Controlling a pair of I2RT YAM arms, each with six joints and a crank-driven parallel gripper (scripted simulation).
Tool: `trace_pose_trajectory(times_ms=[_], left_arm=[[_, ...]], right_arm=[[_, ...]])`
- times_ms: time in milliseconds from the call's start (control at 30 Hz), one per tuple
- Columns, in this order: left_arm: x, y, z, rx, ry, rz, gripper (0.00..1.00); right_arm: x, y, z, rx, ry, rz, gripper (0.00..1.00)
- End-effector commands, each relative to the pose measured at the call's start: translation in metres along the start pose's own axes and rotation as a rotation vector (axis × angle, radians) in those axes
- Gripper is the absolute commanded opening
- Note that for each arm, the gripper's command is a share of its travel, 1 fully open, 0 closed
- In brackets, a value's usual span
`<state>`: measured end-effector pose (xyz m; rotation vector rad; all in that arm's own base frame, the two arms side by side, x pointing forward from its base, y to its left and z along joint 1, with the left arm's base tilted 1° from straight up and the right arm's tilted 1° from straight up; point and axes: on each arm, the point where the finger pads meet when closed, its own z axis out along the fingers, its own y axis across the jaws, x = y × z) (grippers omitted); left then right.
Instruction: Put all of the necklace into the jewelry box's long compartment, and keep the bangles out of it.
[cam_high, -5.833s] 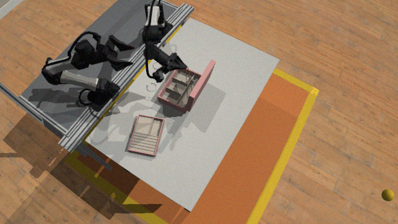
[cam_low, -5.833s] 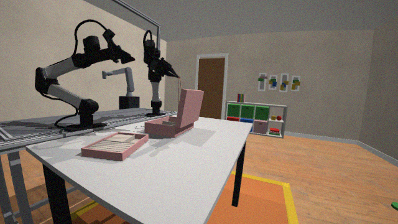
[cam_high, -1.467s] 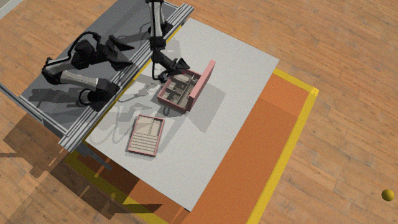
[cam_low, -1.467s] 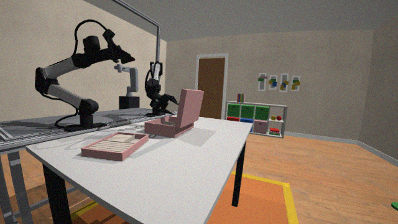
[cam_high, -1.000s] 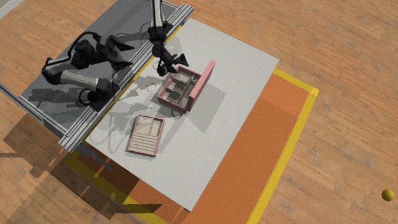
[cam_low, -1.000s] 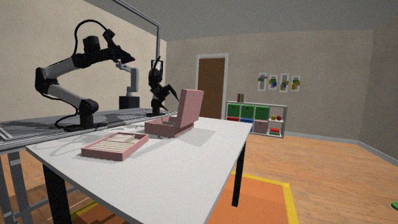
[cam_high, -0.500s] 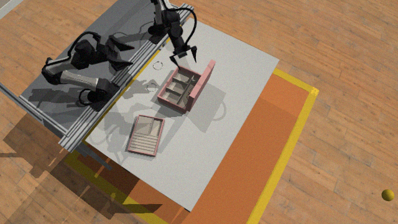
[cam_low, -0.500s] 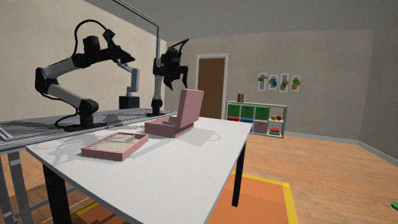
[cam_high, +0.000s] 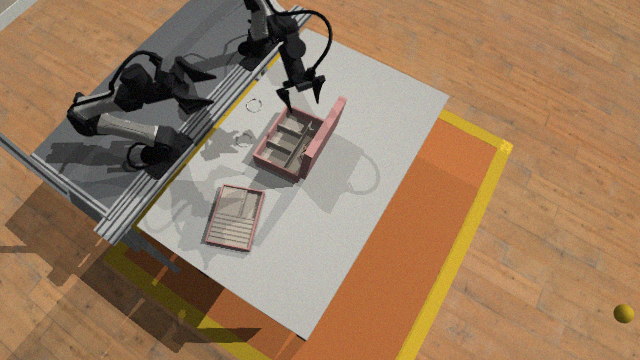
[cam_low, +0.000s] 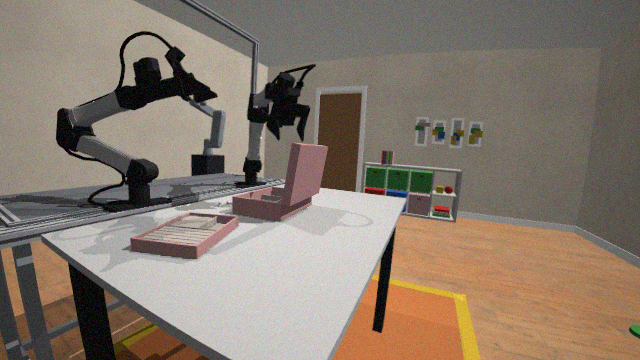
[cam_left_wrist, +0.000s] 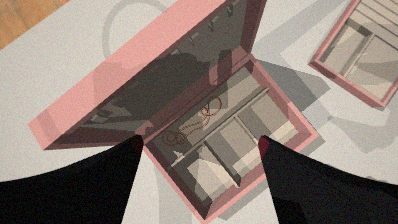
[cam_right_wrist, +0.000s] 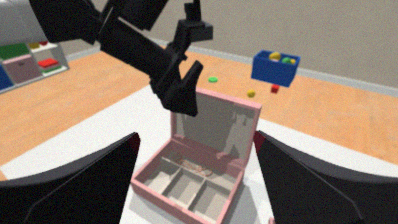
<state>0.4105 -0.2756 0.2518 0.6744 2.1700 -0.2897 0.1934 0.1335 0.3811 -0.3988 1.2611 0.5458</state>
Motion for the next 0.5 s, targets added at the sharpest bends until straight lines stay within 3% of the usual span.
trace_pose_trajectory(times_ms=[0,467], left_arm=[[-0.0068,-0.0047,-0.0006,0.02,-0.01,-0.008,1.0],[-0.0064,-0.0047,-0.0057,0.02,-0.014,-0.008,1.0]], right_arm=[[-0.0131,-0.0022,0.0006,0.014,-0.034,0.0,1.0],[-0.0077,-0.0019,0.0013,0.011,-0.023,-0.002,1.0]])
